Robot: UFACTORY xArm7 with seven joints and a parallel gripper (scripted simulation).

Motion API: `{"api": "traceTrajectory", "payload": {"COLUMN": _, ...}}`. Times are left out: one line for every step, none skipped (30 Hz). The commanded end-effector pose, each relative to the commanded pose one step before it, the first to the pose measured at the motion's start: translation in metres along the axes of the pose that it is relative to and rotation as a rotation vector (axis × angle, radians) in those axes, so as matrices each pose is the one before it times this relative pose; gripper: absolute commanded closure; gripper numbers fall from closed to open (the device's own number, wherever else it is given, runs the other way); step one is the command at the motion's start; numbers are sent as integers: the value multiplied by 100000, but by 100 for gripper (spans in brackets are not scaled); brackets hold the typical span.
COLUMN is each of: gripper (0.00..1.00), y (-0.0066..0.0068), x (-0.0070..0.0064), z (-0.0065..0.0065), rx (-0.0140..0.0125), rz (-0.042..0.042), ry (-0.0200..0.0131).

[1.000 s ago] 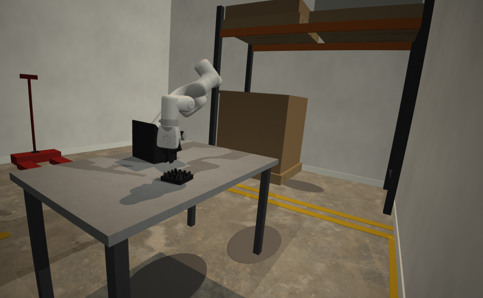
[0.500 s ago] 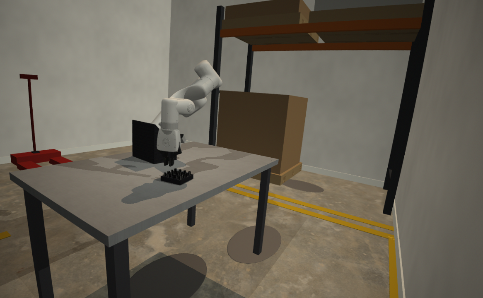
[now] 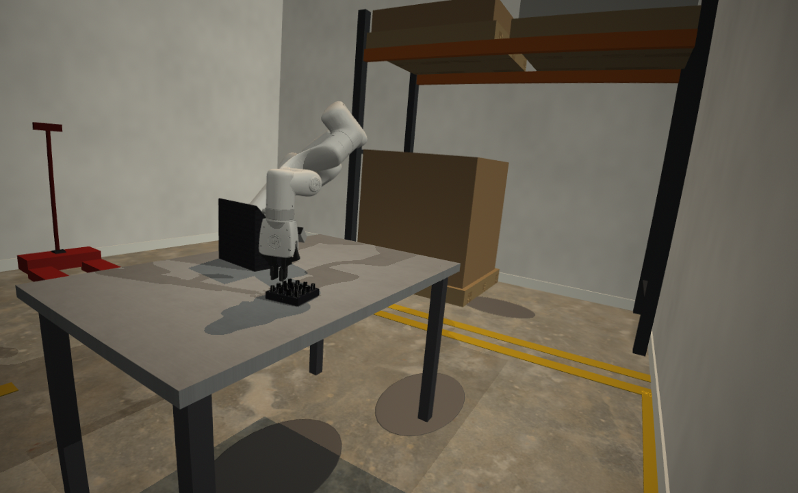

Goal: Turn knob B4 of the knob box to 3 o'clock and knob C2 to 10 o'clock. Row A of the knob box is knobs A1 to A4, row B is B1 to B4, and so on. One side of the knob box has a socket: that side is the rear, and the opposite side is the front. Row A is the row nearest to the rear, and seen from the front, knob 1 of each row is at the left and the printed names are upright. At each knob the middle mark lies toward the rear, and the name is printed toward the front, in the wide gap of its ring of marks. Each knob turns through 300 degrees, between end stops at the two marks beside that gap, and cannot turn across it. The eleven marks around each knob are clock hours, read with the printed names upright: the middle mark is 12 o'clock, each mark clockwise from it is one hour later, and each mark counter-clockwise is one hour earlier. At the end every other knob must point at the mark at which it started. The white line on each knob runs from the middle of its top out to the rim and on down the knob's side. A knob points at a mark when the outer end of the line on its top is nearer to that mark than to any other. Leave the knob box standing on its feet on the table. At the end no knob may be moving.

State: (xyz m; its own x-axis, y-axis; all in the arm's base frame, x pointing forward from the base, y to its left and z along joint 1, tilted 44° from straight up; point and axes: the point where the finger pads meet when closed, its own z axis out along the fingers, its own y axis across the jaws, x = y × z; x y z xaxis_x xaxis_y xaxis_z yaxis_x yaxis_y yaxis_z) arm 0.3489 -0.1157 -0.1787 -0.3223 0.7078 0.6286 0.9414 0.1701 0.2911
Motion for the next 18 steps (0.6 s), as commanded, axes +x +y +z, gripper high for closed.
{"api": "traceTrajectory", "payload": {"gripper": 81, "y": 23, "x": -183, "z": 177, "rx": -155, "rz": 26, "ry": -493}}
{"api": "traceTrajectory", "payload": {"gripper": 81, "y": 0, "x": 0, "z": 73, "rx": 0, "rz": 0, "ry": 0}}
{"api": "traceTrajectory", "payload": {"gripper": 81, "y": 0, "x": 0, "z": 66, "rx": 0, "rz": 0, "ry": 0}}
{"api": "traceTrajectory", "payload": {"gripper": 81, "y": 0, "x": 0, "z": 0, "rx": 0, "rz": 0, "ry": 0}}
{"api": "traceTrajectory", "payload": {"gripper": 81, "y": 0, "x": 0, "z": 0, "rx": 0, "rz": 0, "ry": 0}}
{"api": "traceTrajectory", "payload": {"gripper": 81, "y": 0, "x": 0, "z": 59, "rx": 0, "rz": 0, "ry": 0}}
{"api": "traceTrajectory", "payload": {"gripper": 81, "y": 0, "x": 0, "z": 52, "rx": 0, "rz": 0, "ry": 0}}
{"api": "traceTrajectory", "payload": {"gripper": 81, "y": 0, "x": 0, "z": 45, "rx": 0, "rz": 0, "ry": 0}}
{"api": "traceTrajectory", "payload": {"gripper": 81, "y": 0, "x": 0, "z": 38, "rx": 0, "rz": 0, "ry": 0}}
{"api": "traceTrajectory", "payload": {"gripper": 81, "y": 0, "x": 0, "z": 32, "rx": 0, "rz": 0, "ry": 0}}
{"api": "traceTrajectory", "payload": {"gripper": 81, "y": 0, "x": 0, "z": 26, "rx": 0, "rz": 0, "ry": 0}}
{"api": "traceTrajectory", "payload": {"gripper": 81, "y": 0, "x": 0, "z": 20, "rx": 0, "rz": 0, "ry": 0}}
{"api": "traceTrajectory", "payload": {"gripper": 81, "y": 0, "x": 0, "z": 15, "rx": 0, "rz": 0, "ry": 0}}
{"api": "traceTrajectory", "payload": {"gripper": 81, "y": 0, "x": 0, "z": 11, "rx": 0, "rz": 0, "ry": 0}}
{"api": "traceTrajectory", "payload": {"gripper": 81, "y": 0, "x": 0, "z": 7, "rx": 0, "rz": 0, "ry": 0}}
{"api": "traceTrajectory", "payload": {"gripper": 81, "y": 0, "x": 0, "z": 4, "rx": 0, "rz": 0, "ry": 0}}
{"api": "traceTrajectory", "payload": {"gripper": 81, "y": 0, "x": 0, "z": 1, "rx": 0, "rz": 0, "ry": 0}}
{"api": "traceTrajectory", "payload": {"gripper": 81, "y": 0, "x": 0, "z": 0, "rx": 0, "rz": 0, "ry": 0}}
